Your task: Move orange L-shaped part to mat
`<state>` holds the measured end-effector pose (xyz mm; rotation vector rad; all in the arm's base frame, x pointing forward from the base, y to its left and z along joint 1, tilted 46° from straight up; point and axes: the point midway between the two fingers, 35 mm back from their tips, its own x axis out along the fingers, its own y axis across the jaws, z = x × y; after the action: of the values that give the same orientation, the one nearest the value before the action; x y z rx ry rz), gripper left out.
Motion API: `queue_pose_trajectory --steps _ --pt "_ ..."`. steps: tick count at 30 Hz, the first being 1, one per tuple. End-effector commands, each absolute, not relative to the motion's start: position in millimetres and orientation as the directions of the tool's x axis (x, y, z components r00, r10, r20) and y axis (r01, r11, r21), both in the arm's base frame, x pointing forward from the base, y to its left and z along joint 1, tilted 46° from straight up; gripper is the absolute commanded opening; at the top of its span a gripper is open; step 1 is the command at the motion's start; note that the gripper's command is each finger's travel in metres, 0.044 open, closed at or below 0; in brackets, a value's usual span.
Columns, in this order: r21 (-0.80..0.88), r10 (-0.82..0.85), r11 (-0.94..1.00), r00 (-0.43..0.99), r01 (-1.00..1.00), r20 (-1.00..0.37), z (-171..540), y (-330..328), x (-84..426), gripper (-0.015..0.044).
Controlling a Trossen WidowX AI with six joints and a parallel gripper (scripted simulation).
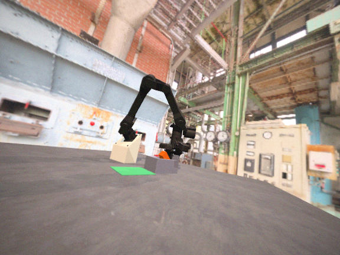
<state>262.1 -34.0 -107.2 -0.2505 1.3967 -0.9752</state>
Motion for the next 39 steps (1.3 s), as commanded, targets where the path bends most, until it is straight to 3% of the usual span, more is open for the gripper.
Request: queue_pose_trajectory --steps 1,22,31,39 --pt "-0.682 -0.700 0.602 -0.136 0.416 -0.701 -109.0 -37.0 258.3 0.0180" --pt "-0.680 -0.699 0.603 -0.136 0.417 -0.702 -106.1 -18.4 265.7 0.0180" --pt "-0.678 -0.696 0.606 -0.136 0.416 -0.705 -34.4 39.6 273.9 0.0180" --pt "-0.671 -0.695 0.614 -0.119 0.416 -0.709 -34.5 41.1 276.6 0.0180"
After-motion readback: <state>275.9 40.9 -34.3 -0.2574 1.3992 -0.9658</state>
